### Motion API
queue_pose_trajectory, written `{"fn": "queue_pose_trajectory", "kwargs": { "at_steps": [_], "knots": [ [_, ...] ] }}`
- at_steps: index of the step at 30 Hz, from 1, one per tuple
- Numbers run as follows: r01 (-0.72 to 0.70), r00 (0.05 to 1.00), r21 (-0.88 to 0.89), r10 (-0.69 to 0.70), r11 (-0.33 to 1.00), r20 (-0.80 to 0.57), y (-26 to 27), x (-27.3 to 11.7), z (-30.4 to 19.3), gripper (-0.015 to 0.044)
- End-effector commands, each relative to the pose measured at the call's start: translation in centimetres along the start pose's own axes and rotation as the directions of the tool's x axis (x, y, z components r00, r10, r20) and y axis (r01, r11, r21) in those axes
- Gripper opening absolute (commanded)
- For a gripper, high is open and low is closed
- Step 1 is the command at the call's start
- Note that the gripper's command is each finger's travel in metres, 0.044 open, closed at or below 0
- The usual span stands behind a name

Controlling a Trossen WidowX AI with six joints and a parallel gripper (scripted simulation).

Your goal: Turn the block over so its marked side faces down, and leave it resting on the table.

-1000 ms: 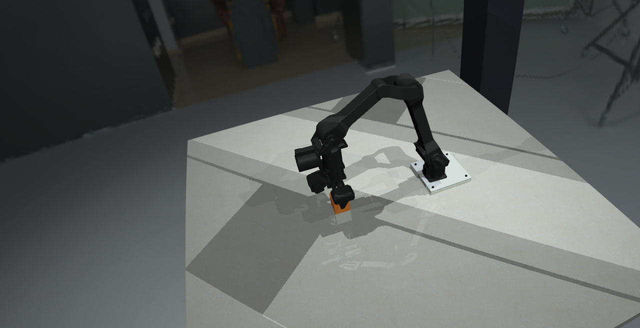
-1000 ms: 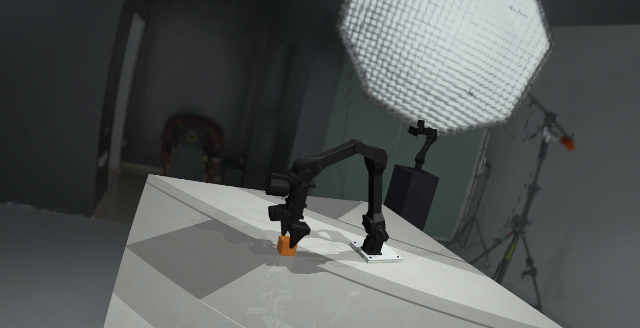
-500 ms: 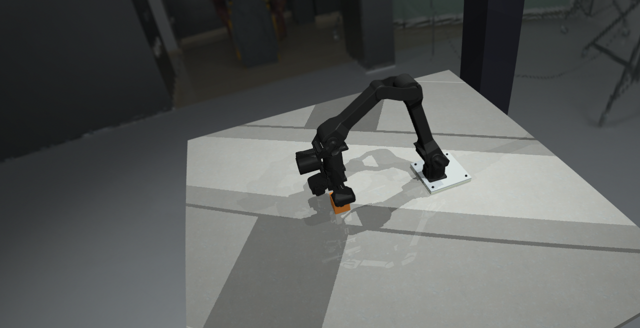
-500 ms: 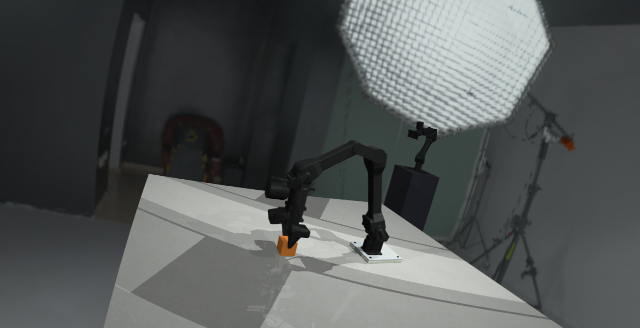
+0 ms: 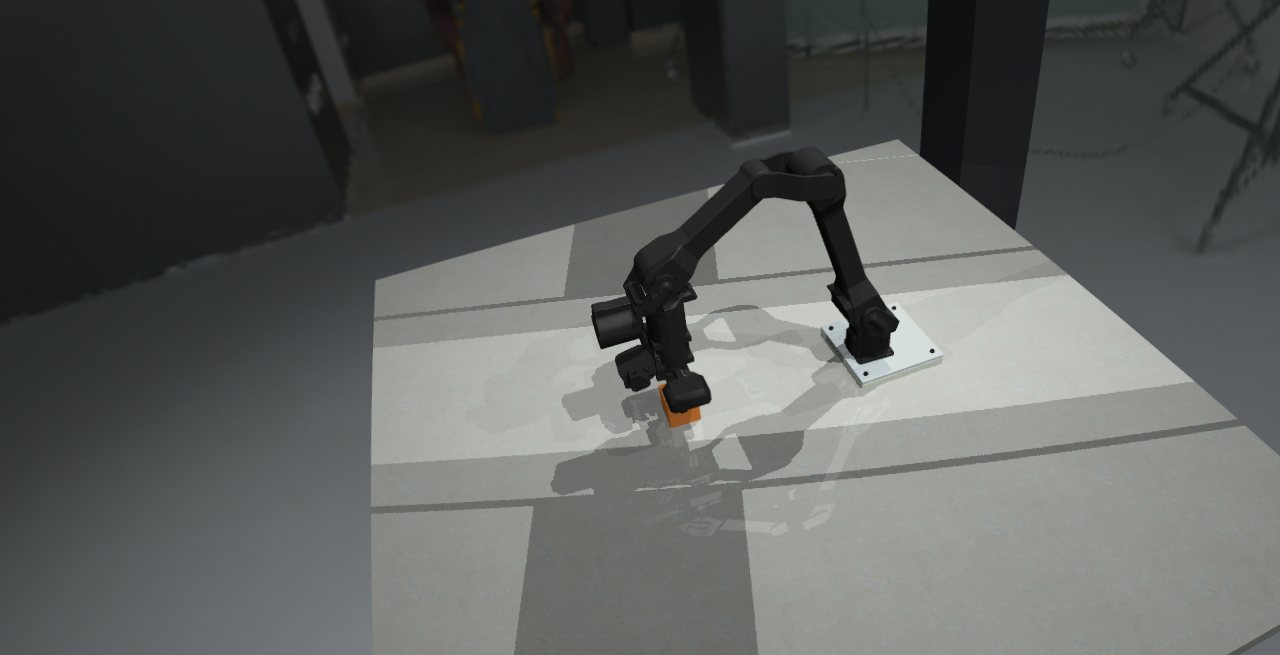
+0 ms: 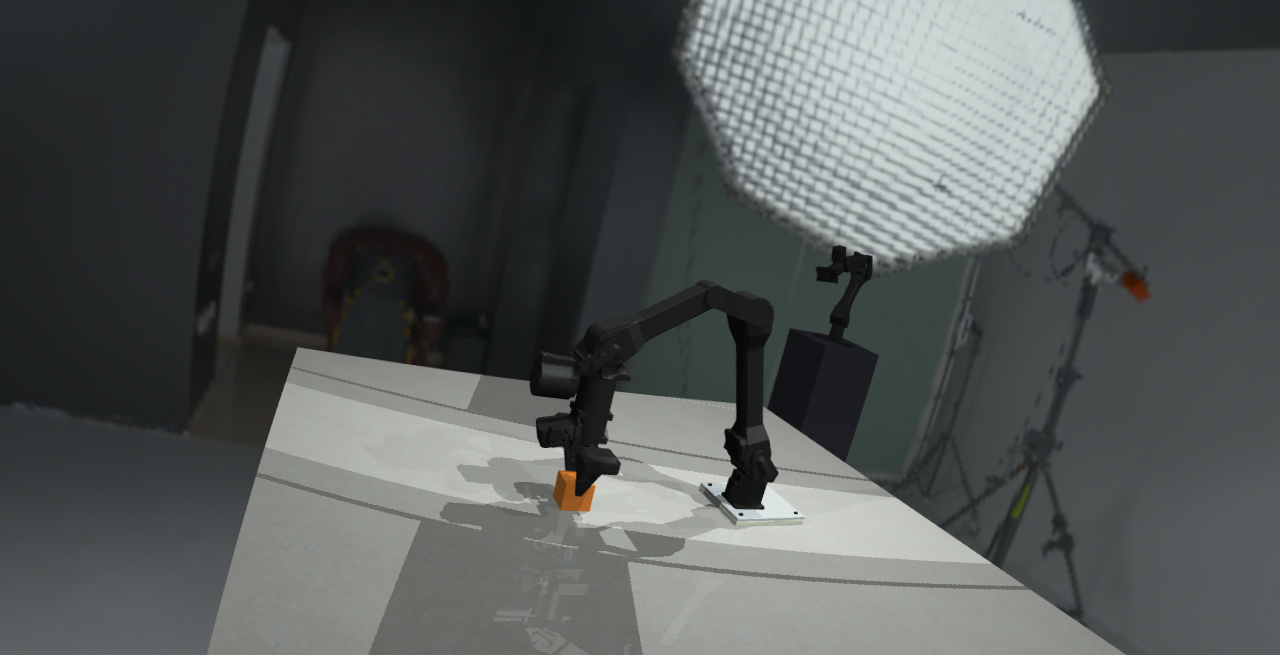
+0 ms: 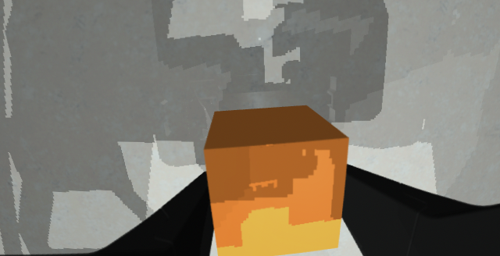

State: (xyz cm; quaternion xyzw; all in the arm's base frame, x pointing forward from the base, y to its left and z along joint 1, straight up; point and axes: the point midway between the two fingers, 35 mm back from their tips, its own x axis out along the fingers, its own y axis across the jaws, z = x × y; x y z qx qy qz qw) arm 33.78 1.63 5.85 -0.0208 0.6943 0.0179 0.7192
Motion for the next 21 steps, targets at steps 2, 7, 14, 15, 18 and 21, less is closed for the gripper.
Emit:
{"fn": "queue_pose_trajectory", "kwargs": {
  "at_steps": [2, 7, 14, 15, 18, 21],
  "knots": [
    [0.003, 1.0, 0.0, -0.003, 1.0, -0.004, -0.1, 0.0, -0.1, 0.0077],
    [0.003, 1.0, 0.0, -0.003, 1.0, -0.004, -0.1, -2.5, -0.1, 0.0],
    [0.003, 1.0, 0.0, -0.003, 1.0, -0.001, -0.1, -2.9, -0.1, 0.0],
    [0.003, 1.0, 0.0, -0.003, 1.0, 0.007, -0.1, -2.8, -0.1, 0.0],
    [0.003, 0.999, 0.0, -0.003, 1.0, 0.053, -0.1, -2.7, 0.0, 0.0],
    [0.003, 0.995, 0.0, -0.003, 1.0, 0.101, -0.1, -2.6, 0.0, 0.0]
  ]
}}
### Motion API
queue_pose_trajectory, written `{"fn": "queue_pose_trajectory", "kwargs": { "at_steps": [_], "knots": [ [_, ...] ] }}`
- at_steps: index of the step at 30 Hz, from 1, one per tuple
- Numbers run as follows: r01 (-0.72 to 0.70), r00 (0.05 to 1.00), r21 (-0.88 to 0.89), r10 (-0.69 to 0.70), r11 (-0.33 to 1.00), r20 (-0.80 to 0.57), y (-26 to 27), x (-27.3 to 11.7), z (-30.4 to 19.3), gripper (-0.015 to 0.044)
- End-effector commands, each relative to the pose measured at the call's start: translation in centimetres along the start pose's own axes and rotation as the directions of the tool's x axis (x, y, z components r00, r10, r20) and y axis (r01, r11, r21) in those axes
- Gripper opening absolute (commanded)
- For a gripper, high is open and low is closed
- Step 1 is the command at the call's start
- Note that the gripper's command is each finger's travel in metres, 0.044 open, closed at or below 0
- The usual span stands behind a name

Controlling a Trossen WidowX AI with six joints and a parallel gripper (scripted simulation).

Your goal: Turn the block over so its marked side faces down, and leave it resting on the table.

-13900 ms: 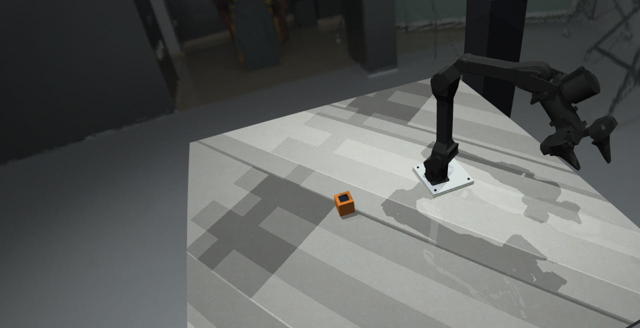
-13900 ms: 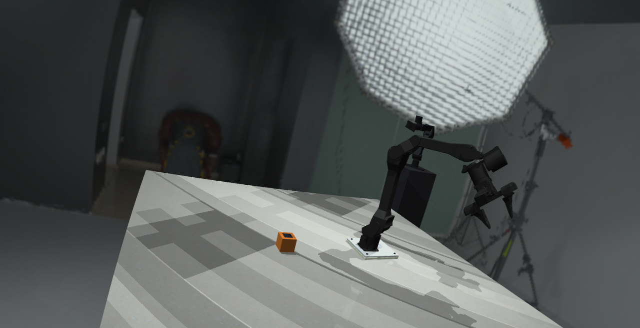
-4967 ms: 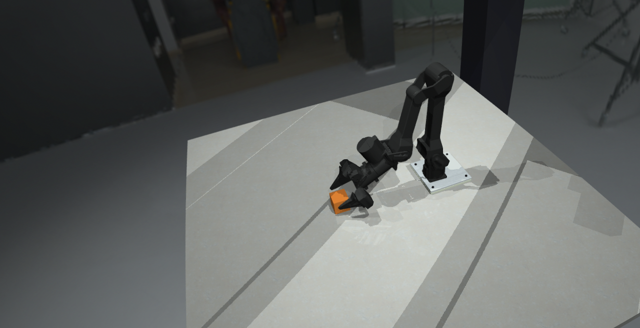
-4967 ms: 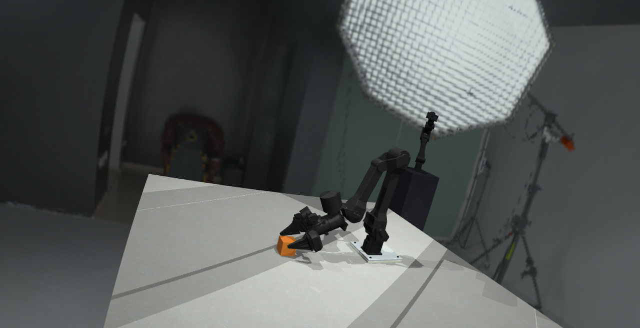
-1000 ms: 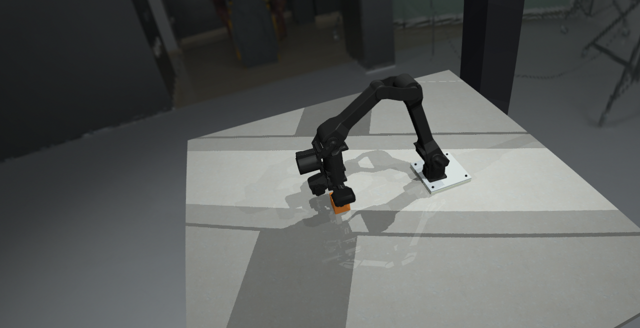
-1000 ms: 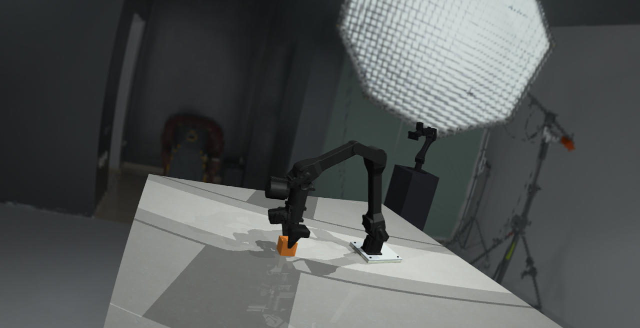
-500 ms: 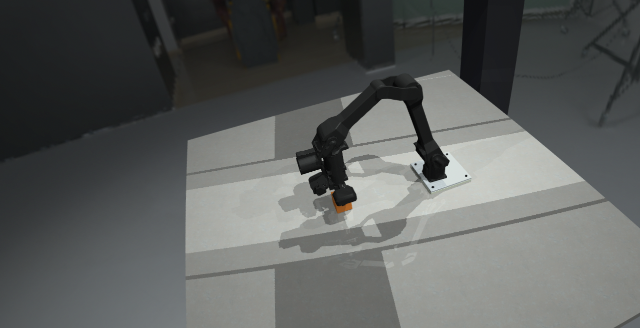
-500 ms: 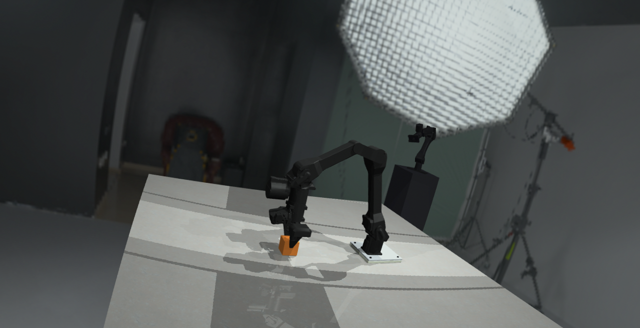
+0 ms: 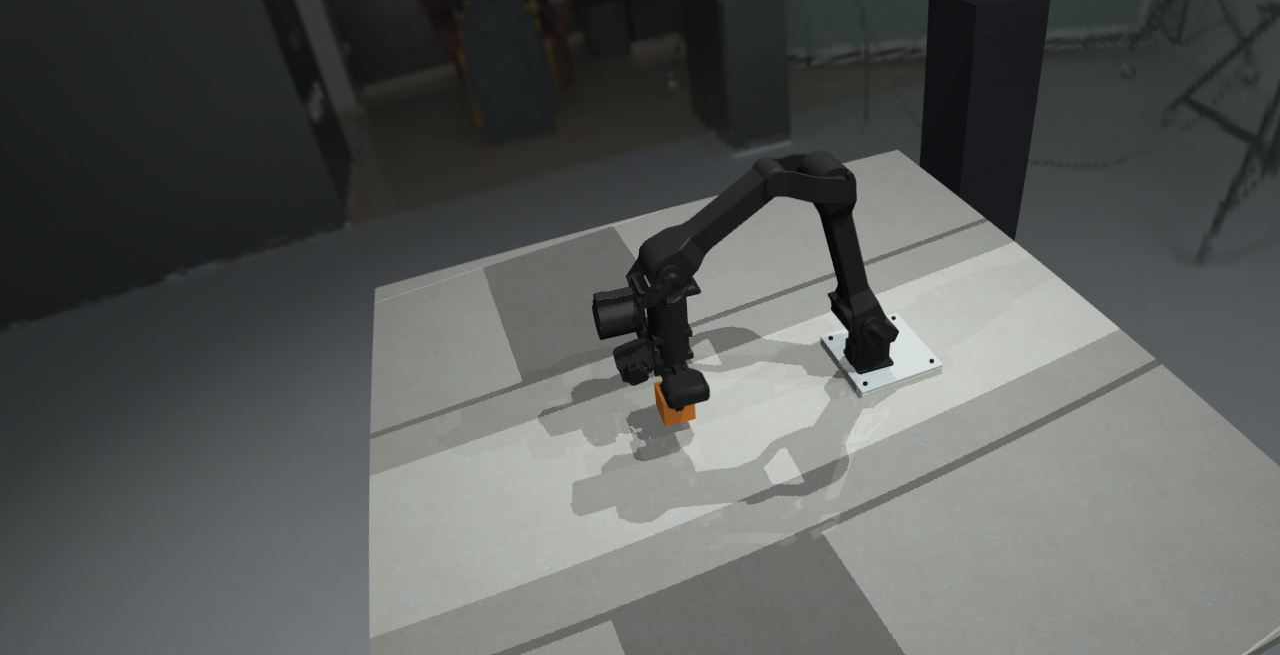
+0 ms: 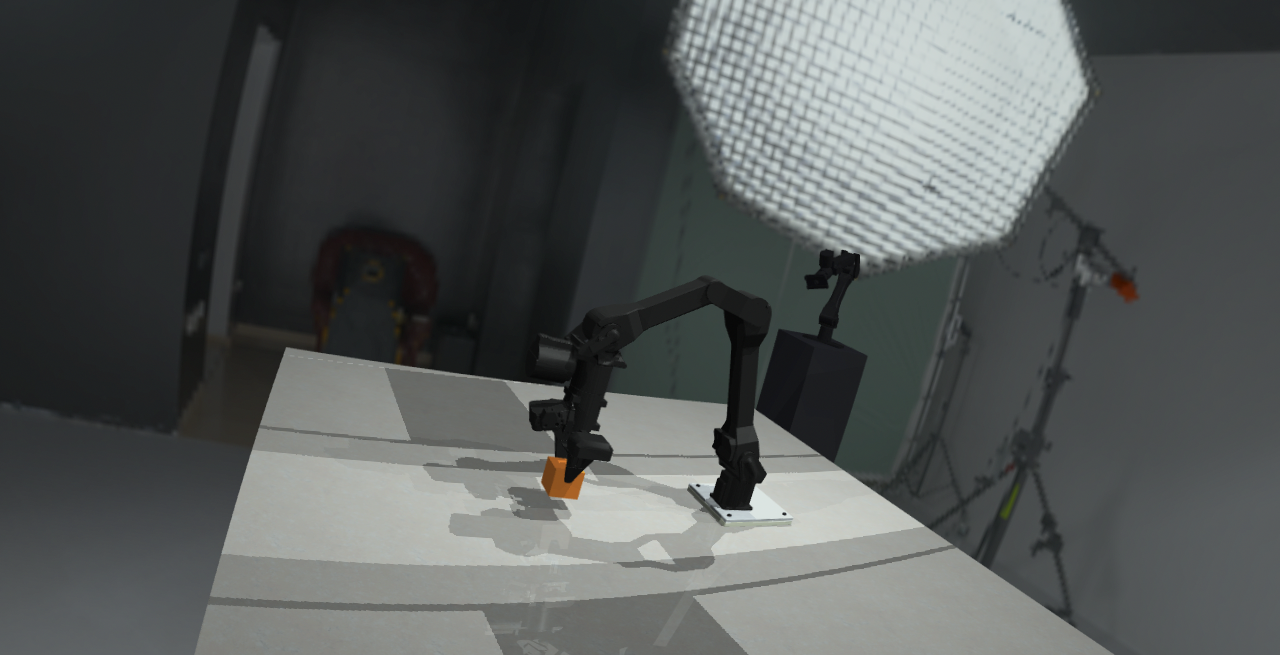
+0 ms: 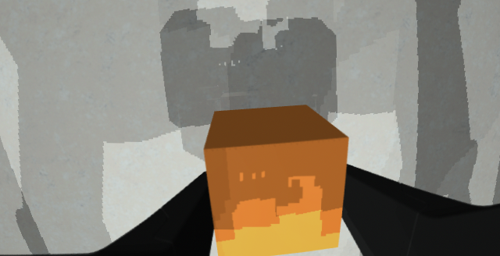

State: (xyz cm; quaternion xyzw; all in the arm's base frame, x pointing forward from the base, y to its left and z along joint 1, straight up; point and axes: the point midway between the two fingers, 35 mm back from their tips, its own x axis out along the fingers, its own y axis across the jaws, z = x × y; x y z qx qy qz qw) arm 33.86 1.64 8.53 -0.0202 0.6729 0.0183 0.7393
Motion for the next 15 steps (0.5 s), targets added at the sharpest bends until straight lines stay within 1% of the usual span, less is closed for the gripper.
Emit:
{"fn": "queue_pose_trajectory", "kwargs": {
  "at_steps": [1, 15],
  "knots": [
    [0.003, 0.998, 0.0, -0.003, 1.0, 0.059, -0.04, 0.13, -0.16, 0.0],
    [0.003, 0.959, 0.0, -0.002, 1.0, 0.282, -0.04, 0.45, -0.31, 0.0]
  ]
}}
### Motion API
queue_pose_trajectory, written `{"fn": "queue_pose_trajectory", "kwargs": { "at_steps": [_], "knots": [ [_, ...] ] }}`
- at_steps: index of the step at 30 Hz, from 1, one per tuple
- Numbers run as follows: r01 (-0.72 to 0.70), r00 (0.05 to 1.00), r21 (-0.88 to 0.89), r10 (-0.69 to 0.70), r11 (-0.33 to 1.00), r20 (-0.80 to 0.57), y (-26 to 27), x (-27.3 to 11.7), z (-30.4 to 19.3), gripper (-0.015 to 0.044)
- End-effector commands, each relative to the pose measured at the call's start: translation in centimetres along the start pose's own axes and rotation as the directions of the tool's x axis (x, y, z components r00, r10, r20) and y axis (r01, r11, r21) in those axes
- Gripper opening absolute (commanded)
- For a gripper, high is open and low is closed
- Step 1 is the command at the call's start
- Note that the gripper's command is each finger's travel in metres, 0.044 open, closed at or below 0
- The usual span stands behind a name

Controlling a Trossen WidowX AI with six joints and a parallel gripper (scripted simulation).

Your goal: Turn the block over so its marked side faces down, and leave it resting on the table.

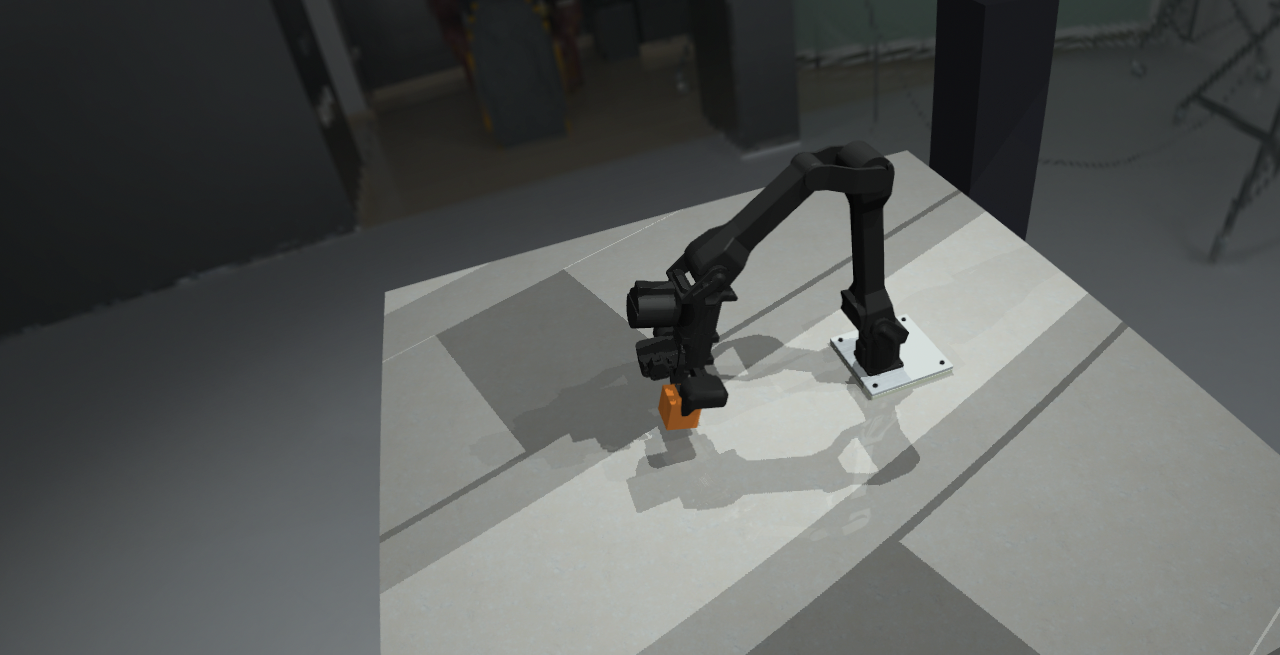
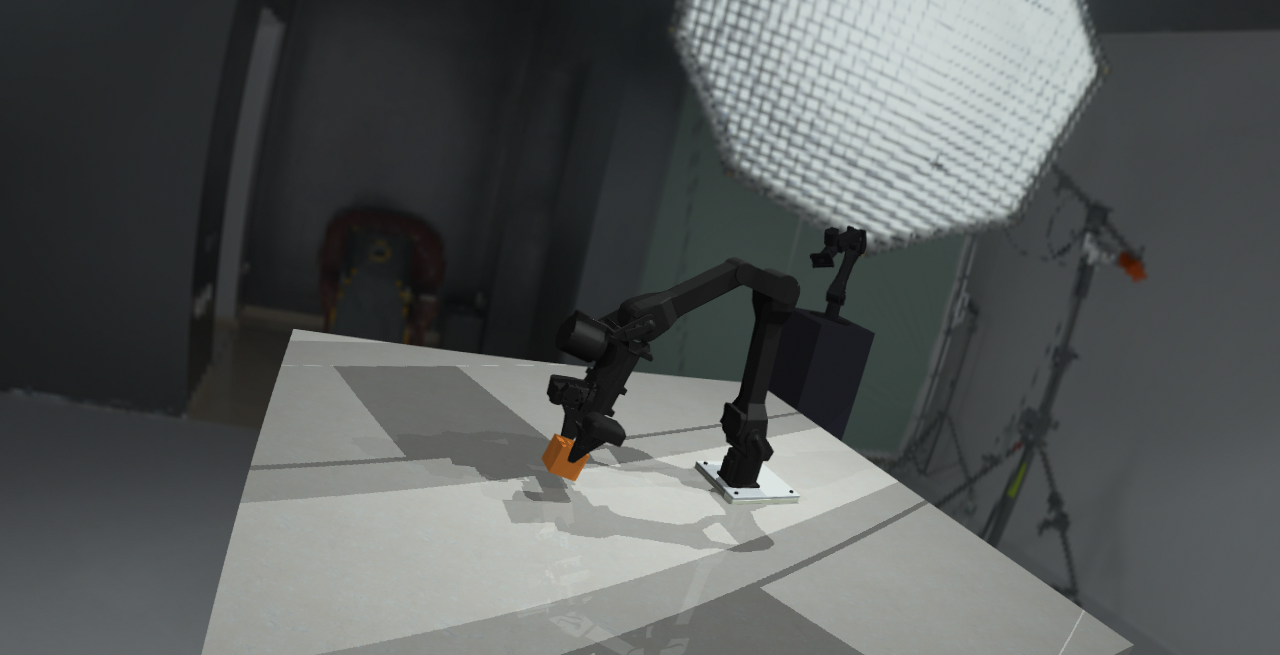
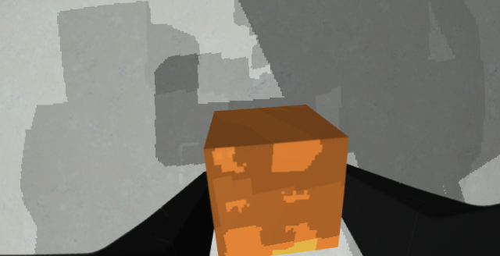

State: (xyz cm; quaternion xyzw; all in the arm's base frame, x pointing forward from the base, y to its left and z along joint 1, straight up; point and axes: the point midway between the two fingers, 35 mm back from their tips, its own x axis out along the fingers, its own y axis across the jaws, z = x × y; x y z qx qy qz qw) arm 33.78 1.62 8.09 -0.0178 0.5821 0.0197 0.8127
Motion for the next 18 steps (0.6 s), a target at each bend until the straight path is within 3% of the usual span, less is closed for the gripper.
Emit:
{"fn": "queue_pose_trajectory", "kwargs": {
  "at_steps": [1, 18],
  "knots": [
    [0.001, 0.998, -0.002, -0.001, 1.0, 0.068, -0.03, -0.03, -0.22, 0.0],
    [0.001, 0.966, -0.002, -0.001, 1.0, 0.258, -0.03, 0.46, -0.42, 0.0]
  ]
}}
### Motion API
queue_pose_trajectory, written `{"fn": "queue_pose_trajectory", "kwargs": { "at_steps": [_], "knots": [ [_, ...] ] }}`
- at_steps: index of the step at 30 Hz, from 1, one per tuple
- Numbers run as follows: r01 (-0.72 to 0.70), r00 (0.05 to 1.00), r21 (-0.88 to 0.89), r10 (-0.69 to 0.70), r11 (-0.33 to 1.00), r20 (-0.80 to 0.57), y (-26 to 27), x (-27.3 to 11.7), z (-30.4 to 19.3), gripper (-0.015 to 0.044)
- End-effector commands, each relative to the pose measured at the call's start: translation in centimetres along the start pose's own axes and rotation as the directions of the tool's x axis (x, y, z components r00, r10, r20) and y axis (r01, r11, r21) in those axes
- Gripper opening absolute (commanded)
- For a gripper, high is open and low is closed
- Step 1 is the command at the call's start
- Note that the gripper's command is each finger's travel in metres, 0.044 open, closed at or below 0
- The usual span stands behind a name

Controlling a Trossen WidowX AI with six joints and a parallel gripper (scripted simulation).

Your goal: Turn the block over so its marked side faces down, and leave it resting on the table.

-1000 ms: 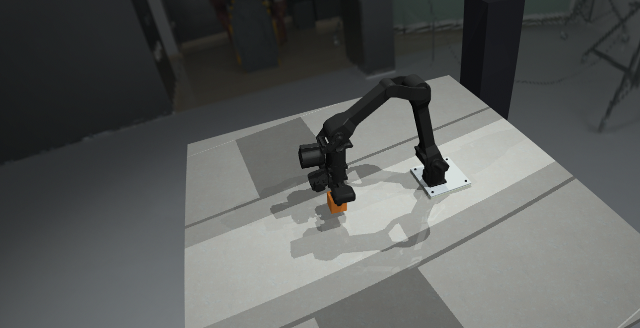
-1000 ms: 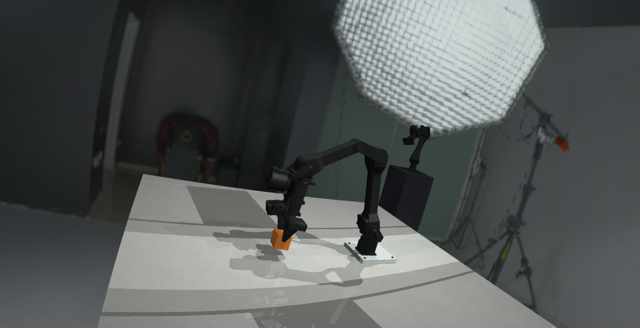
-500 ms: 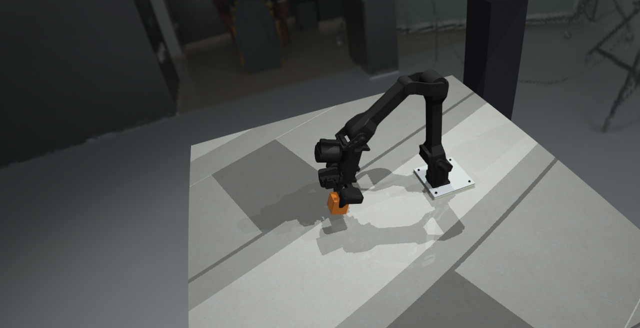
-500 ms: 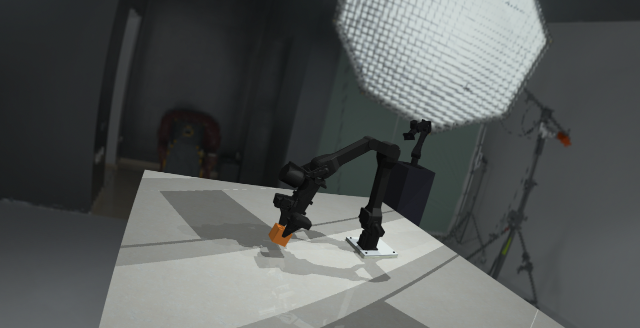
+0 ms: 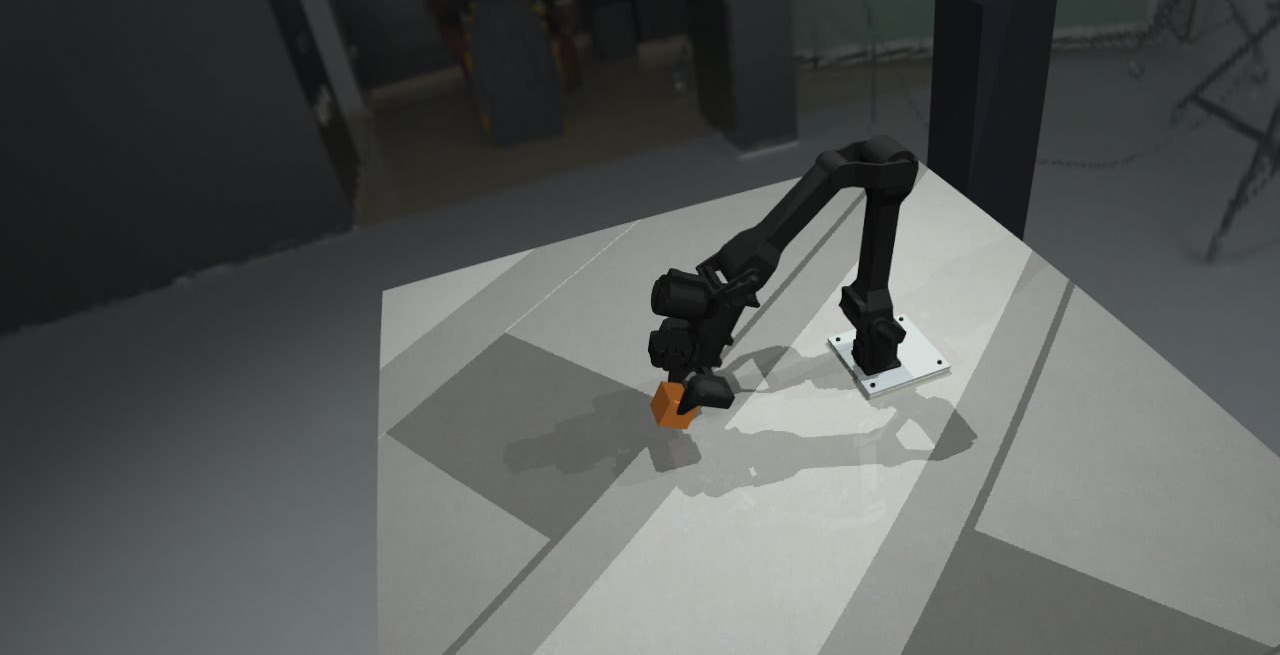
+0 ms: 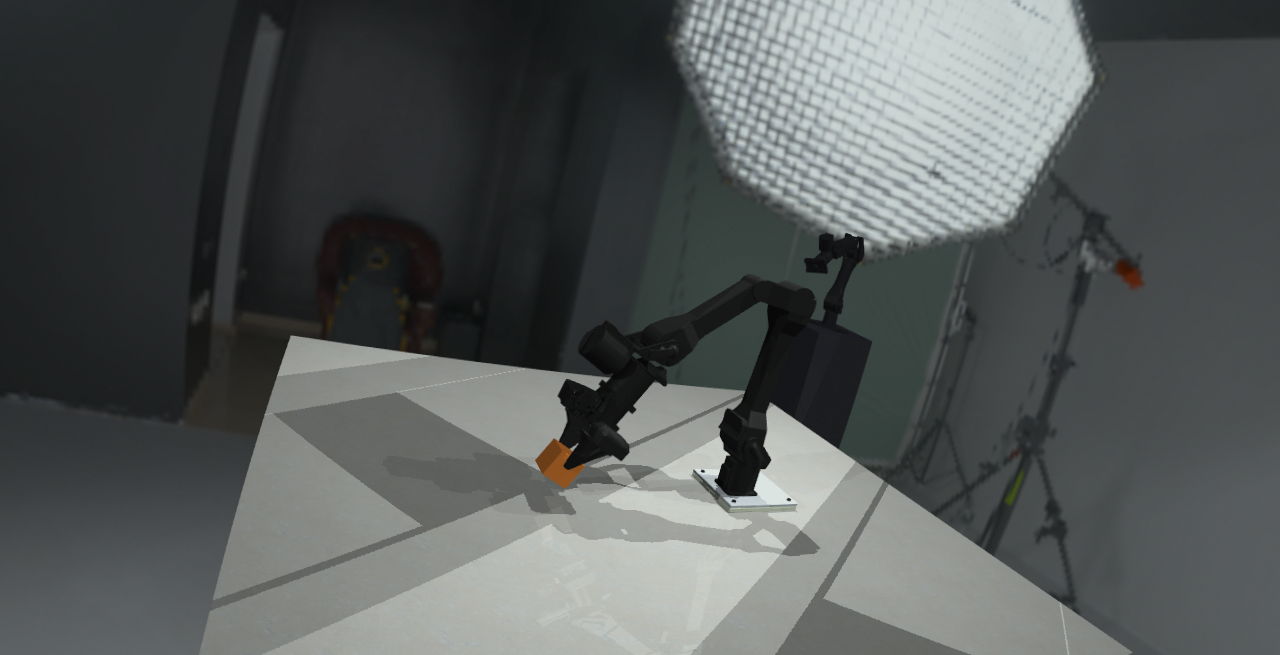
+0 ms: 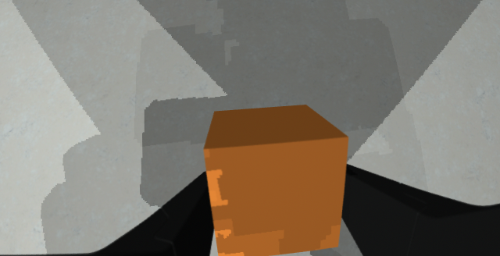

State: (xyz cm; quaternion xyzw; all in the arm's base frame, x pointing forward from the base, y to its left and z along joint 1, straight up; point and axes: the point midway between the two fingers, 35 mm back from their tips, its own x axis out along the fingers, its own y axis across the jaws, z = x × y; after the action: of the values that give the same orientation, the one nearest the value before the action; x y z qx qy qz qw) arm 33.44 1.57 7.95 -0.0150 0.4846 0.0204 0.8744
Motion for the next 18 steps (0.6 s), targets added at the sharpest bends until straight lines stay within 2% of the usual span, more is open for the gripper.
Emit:
{"fn": "queue_pose_trajectory", "kwargs": {
  "at_steps": [1, 18],
  "knots": [
    [-0.001, 0.999, -0.004, 0.001, 1.0, 0.046, 0.0, 0.7, -0.1, 0.0],
    [-0.001, 0.951, -0.004, 0.003, 1.0, 0.309, 0.0, 3.0, -0.8, 0.0]
  ]
}}
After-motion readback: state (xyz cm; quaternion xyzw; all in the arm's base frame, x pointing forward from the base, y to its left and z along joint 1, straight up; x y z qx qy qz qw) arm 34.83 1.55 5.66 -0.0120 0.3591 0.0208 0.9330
